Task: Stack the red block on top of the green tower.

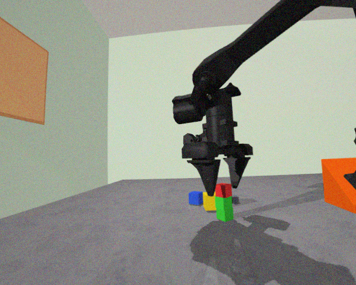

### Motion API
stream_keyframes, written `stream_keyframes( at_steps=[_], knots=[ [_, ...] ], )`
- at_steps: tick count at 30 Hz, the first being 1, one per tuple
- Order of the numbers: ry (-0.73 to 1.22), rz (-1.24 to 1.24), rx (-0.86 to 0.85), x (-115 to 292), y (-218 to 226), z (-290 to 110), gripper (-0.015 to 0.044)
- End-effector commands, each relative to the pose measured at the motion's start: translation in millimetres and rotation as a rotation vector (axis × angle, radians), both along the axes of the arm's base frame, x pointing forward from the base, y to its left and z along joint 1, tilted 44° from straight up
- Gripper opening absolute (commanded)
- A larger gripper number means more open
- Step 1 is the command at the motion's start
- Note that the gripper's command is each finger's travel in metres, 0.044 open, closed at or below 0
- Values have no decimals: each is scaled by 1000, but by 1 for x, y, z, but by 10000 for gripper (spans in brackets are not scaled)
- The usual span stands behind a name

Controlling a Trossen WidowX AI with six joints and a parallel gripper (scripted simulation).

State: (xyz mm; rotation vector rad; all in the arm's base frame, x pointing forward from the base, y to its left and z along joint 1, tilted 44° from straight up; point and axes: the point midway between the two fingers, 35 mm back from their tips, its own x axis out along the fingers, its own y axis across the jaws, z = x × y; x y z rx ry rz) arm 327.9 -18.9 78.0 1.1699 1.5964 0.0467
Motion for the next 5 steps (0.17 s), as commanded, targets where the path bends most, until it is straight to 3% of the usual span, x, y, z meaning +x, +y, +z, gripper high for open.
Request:
stream_keyframes(
  at_steps=[1,5],
  knots=[
    [0,0,0,0,0,0,440],
    [0,0,0,0,0,0,440]
  ],
)
